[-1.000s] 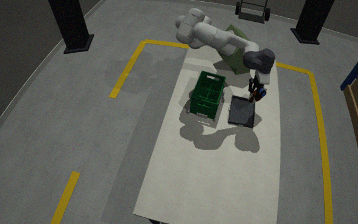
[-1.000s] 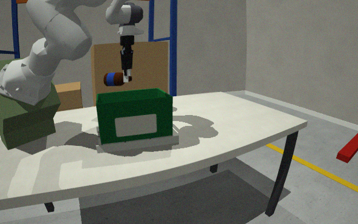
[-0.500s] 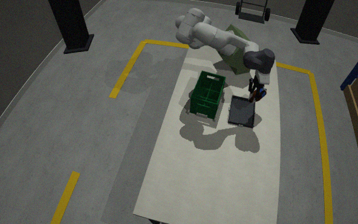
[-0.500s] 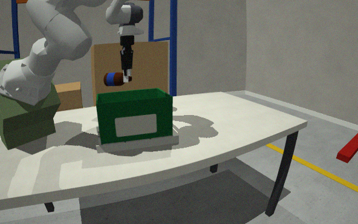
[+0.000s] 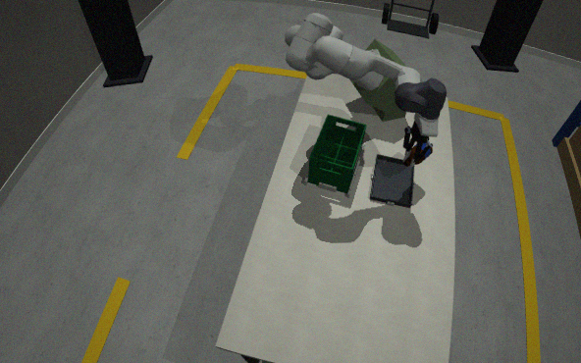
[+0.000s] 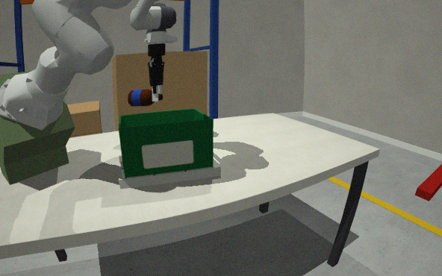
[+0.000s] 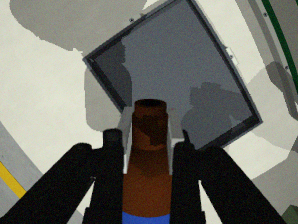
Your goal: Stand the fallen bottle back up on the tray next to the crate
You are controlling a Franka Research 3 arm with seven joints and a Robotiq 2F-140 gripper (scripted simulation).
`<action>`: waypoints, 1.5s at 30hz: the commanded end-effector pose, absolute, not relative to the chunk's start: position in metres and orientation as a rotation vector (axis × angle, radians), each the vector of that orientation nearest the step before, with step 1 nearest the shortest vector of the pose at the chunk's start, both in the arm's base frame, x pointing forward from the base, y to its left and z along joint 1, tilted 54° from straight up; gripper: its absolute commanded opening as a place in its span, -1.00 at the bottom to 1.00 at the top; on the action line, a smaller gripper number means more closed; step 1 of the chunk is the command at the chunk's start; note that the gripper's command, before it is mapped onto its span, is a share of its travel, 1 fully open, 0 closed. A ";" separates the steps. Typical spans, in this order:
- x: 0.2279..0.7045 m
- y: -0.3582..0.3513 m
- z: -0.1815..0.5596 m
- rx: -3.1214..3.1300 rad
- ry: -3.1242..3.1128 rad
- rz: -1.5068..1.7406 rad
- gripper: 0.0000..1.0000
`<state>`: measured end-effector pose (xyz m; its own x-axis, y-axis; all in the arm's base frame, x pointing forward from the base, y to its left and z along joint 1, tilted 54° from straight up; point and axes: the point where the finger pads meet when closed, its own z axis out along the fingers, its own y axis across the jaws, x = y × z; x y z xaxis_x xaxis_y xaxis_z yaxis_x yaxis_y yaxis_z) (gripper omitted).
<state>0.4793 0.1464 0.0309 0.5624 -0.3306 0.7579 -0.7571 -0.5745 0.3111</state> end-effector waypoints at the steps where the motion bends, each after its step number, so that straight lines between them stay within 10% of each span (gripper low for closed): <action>1: 0.479 0.149 0.031 2.156 -0.867 0.889 -1.00; 45: 0.477 0.151 0.029 2.058 -0.790 1.042 -1.00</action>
<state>0.4758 0.1480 0.0275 0.5044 -0.2015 0.8397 -0.7545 -0.5757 0.3151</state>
